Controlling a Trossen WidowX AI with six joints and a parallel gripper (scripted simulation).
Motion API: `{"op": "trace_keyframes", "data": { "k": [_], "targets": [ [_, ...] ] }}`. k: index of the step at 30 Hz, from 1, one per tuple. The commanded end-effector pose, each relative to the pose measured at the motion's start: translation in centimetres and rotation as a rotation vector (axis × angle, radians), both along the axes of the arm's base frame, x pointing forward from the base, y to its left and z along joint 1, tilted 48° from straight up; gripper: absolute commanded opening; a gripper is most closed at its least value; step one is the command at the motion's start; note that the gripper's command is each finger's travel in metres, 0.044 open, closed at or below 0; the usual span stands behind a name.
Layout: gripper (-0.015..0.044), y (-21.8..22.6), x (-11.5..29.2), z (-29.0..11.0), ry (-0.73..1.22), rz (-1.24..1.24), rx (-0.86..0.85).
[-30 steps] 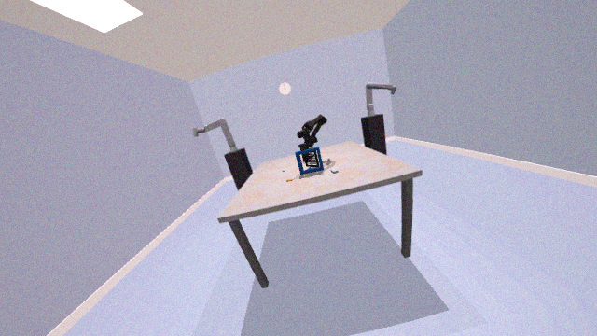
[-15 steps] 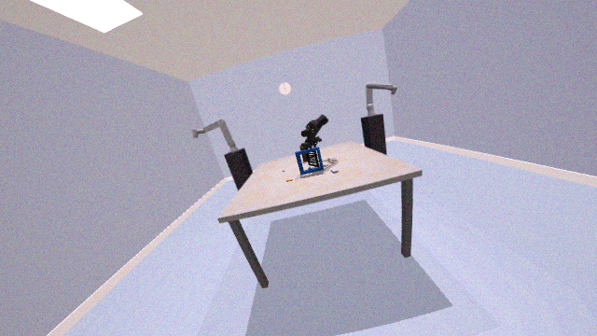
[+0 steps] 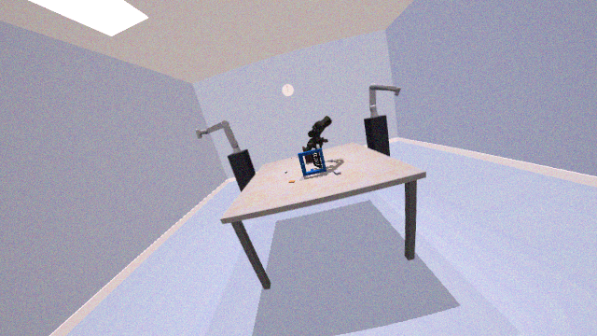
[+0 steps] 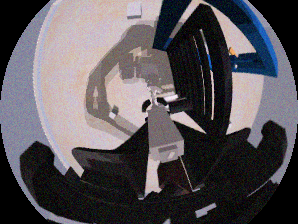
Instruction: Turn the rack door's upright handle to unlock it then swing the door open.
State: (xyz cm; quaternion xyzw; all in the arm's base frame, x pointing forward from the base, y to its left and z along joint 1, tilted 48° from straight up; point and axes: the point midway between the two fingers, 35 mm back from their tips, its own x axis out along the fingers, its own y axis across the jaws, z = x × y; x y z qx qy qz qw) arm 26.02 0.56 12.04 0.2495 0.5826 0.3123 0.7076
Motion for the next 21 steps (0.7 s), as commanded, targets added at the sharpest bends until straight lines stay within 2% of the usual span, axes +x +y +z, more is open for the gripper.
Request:
{"op": "trace_keyframes", "data": {
  "k": [1,21],
  "targets": [
    [0.0020,0.5,0.2,0.7,0.047,-0.048,0.012],
    [0.0020,2.7,1.3,3.3,0.249,-0.232,0.048]
  ]
}}
